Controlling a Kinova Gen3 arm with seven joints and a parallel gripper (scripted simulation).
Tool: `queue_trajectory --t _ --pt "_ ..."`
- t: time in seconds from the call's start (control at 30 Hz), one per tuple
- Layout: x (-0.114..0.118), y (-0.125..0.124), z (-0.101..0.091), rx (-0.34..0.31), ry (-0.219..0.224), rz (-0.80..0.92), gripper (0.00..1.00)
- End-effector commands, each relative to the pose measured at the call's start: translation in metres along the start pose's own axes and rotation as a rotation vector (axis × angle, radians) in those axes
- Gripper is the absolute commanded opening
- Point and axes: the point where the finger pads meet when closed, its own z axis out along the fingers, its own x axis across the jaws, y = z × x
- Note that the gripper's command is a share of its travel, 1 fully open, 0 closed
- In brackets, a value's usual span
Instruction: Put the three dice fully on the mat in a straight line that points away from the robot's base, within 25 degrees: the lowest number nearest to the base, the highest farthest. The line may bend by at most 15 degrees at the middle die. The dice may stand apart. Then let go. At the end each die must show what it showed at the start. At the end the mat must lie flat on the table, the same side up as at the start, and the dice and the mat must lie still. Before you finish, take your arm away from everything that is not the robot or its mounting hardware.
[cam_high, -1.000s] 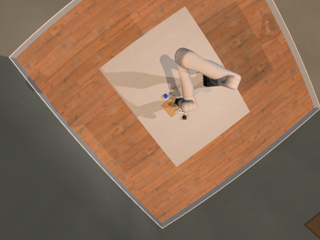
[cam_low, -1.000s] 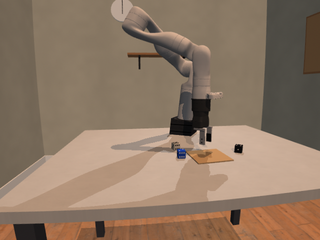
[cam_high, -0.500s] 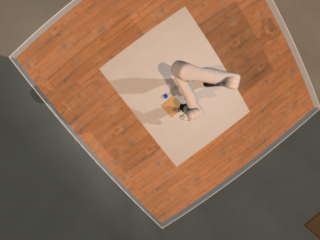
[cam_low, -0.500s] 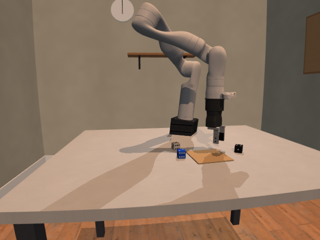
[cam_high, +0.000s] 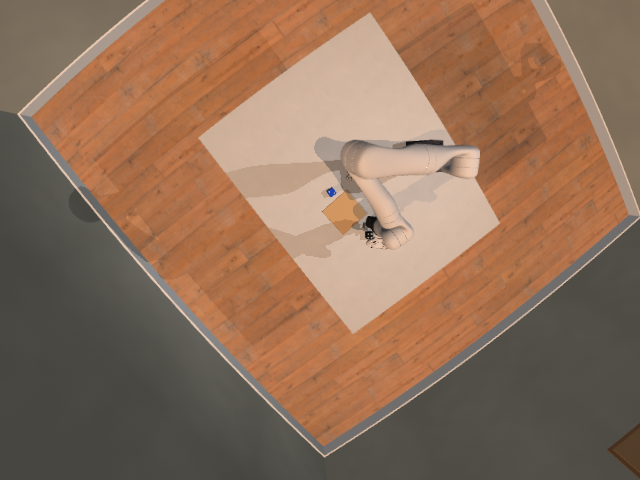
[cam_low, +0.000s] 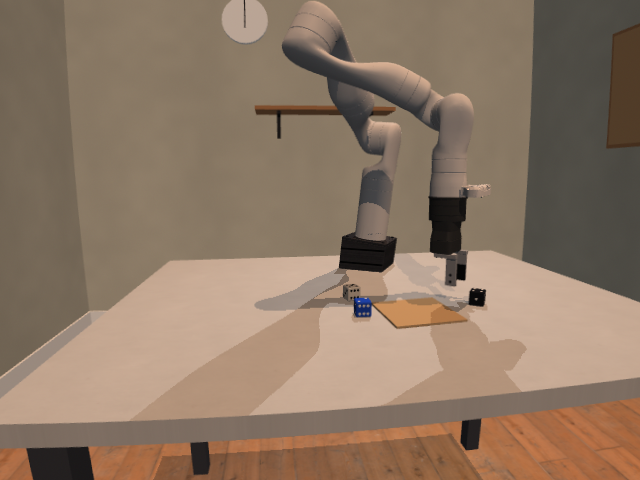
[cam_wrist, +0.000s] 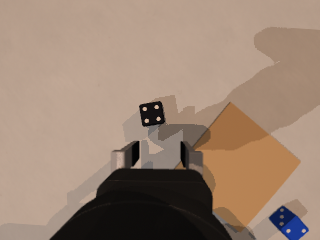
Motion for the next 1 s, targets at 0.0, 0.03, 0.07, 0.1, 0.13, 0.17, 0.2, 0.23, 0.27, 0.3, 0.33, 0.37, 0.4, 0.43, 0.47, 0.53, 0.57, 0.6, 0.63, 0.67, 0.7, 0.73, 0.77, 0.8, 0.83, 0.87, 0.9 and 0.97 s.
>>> queue_trajectory --t 0.0,0.03,0.07,0.1,0.13,0.17,0.2,0.23,0.27,0.3,0.33,0.37,0.4,0.43,0.47,0.53,0.57,0.6,0.63,0.67,0.7,0.73,0.77,0.8,0.83,0.87,0.9,0.97 --pt "-0.0055 -0.0042 -0.0002 0.001 0.000 -0.011 1.00" --pt "-0.0065 -0.0050 -0.0002 0.001 0.000 -0.011 1.00" --pt "-0.0073 -0.0057 -0.0002 0.001 0.000 -0.011 1.00" --pt "-0.0080 -0.0063 -0.0002 0.001 0.000 -0.011 1.00" --pt "-0.0086 -0.0068 -0.0002 0.001 0.000 -0.011 1.00" --pt "-0.0091 -0.0071 -0.0002 0.001 0.000 -0.011 1.00" --pt "-0.0095 -0.0074 -0.0002 0.001 0.000 -0.011 1.00" --pt "-0.0097 -0.0076 -0.0002 0.001 0.000 -0.011 1.00" --pt "-0.0099 -0.0078 -0.0002 0.001 0.000 -0.011 1.00" --pt "-0.0100 -0.0079 -0.0002 0.001 0.000 -0.011 1.00" --pt "-0.0101 -0.0079 -0.0002 0.001 0.000 -0.011 1.00" --pt "-0.0101 -0.0079 -0.0002 0.001 0.000 -0.011 1.00" --pt "-0.0101 -0.0079 -0.0002 0.001 0.000 -0.011 1.00" --pt "-0.0101 -0.0079 -0.0002 0.001 0.000 -0.011 1.00" --pt "-0.0101 -0.0079 -0.0002 0.001 0.000 -0.011 1.00" --pt "-0.0101 -0.0079 -0.0002 0.001 0.000 -0.011 1.00" --pt "-0.0101 -0.0079 -0.0002 0.001 0.000 -0.011 1.00" --pt "-0.0101 -0.0079 -0.0002 0.001 0.000 -0.011 1.00" --pt "-0.0101 -0.0079 -0.0002 0.001 0.000 -0.011 1.00" --pt "-0.0101 -0.0079 -0.0002 0.001 0.000 -0.011 1.00" --pt "-0.0101 -0.0079 -0.0002 0.001 0.000 -0.011 1.00" --pt "-0.0101 -0.0079 -0.0002 0.001 0.000 -0.011 1.00" --pt "-0.0101 -0.0079 -0.0002 0.001 0.000 -0.011 1.00" --pt "-0.0101 -0.0079 -0.0002 0.001 0.000 -0.011 1.00" --pt "-0.0101 -0.0079 -0.0002 0.001 0.000 -0.011 1.00" --pt "-0.0101 -0.0079 -0.0002 0.001 0.000 -0.011 1.00" --pt "-0.0101 -0.0079 -0.0002 0.001 0.000 -0.011 1.00" --pt "-0.0101 -0.0079 -0.0002 0.001 0.000 -0.011 1.00"
